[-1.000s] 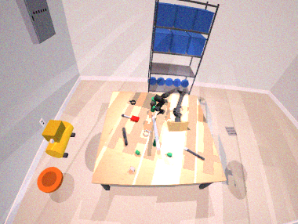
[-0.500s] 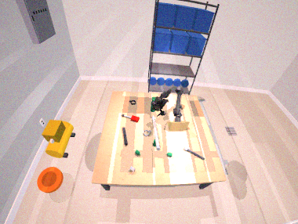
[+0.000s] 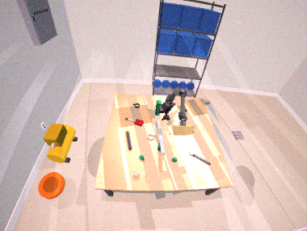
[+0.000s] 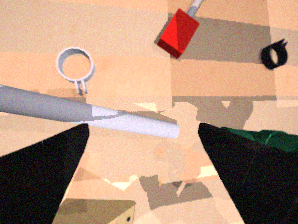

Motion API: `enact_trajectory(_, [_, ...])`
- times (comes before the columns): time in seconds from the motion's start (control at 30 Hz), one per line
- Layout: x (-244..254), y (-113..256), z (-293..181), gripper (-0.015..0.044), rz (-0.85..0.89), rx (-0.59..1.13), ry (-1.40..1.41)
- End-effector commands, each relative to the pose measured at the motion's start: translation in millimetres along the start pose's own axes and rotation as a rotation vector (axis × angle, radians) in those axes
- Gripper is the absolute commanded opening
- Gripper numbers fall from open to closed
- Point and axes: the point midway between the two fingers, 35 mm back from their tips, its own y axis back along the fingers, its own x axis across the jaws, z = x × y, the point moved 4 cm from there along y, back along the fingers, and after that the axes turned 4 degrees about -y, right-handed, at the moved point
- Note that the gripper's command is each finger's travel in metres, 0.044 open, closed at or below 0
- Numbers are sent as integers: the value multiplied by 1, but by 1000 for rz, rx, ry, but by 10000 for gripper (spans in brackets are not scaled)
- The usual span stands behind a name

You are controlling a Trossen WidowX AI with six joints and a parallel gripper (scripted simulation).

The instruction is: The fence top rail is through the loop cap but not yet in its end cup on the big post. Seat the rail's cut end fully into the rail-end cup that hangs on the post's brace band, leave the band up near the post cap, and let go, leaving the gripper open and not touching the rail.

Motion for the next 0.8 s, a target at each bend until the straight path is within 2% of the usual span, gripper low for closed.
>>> enact_trajectory(0.0, [17,24,9,440,-51,-64,-351])
enact_trajectory(0.5, [17,23,9,440,-50,-58,-366])
enact_trajectory(0.63, [17,10,10,440,-54,19,-585])
enact_trajectory(0.77, [17,-13,10,440,-98,160,-985])
